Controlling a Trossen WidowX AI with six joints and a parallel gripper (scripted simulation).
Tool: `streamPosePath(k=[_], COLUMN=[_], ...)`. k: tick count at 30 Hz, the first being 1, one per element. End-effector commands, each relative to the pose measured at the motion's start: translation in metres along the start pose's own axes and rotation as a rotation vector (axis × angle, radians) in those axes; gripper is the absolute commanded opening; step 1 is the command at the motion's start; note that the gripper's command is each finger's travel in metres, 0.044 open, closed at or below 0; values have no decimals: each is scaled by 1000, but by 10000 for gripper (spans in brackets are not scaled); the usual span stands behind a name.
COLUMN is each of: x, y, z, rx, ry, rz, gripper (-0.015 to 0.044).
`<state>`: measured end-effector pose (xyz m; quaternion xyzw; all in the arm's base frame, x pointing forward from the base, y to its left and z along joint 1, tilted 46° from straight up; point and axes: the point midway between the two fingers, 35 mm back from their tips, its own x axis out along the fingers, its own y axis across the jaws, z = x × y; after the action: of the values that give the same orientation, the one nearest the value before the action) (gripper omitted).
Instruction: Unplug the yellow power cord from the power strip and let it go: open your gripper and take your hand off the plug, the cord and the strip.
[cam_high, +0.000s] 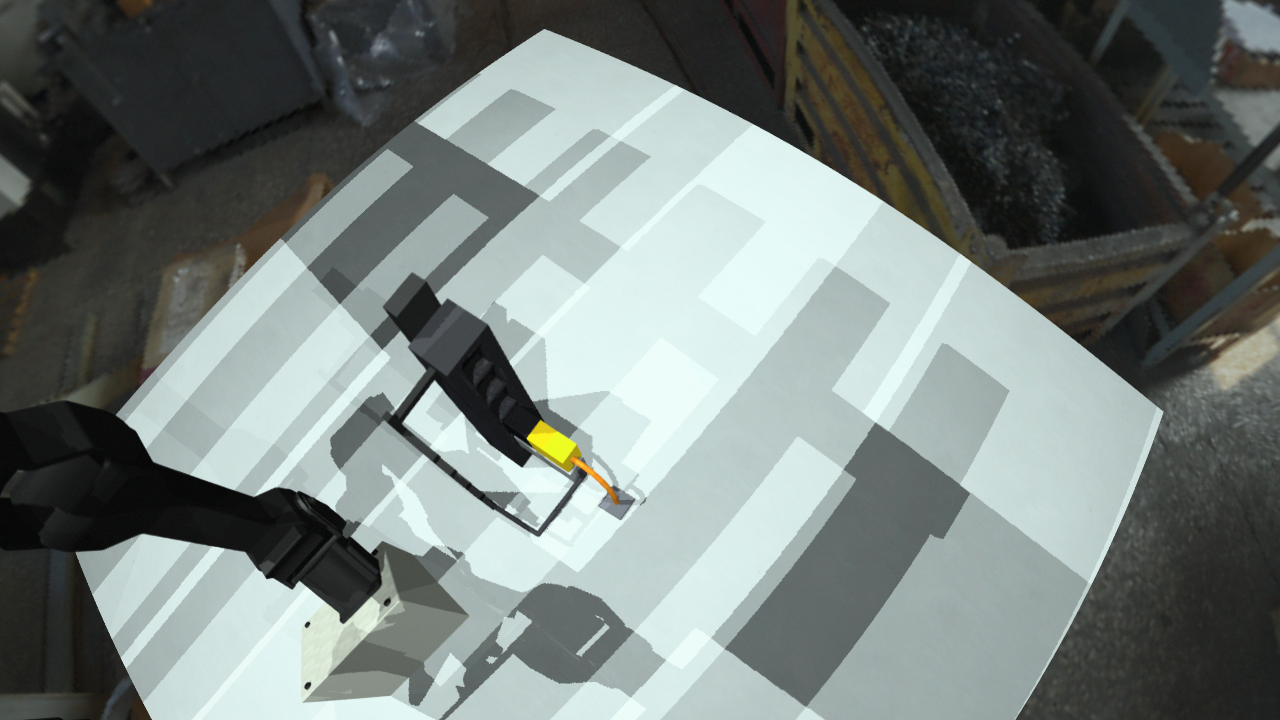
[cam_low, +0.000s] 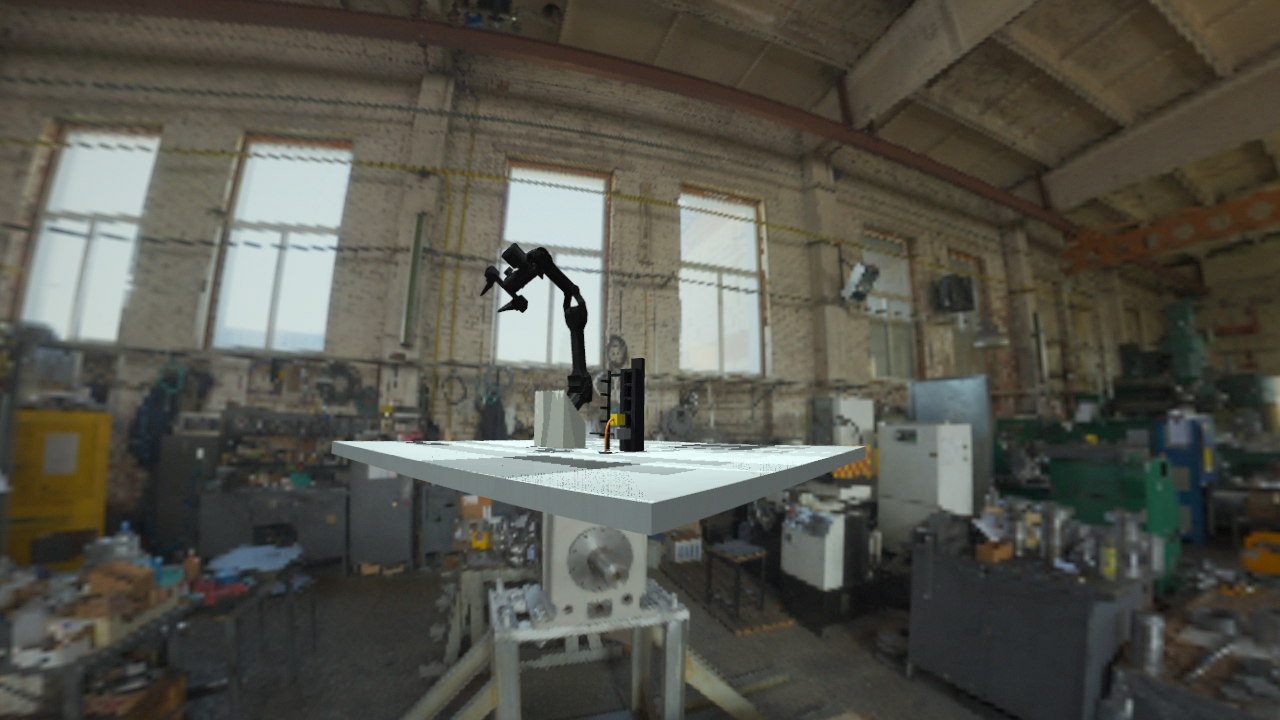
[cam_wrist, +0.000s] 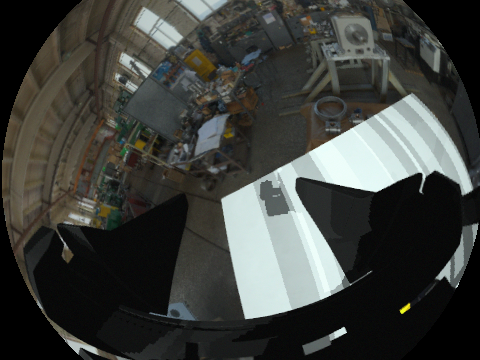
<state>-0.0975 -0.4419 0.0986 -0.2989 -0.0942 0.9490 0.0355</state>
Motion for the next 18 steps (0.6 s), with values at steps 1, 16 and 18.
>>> streamPosePath(k=[1, 16, 18], x=[0, -78, -93], y=[0, -37, -53], z=[-1, -162, -192], rx=[-3, -530, -642], ry=[2, 357, 425], rz=[0, 136, 166], gripper=[374, 160, 160])
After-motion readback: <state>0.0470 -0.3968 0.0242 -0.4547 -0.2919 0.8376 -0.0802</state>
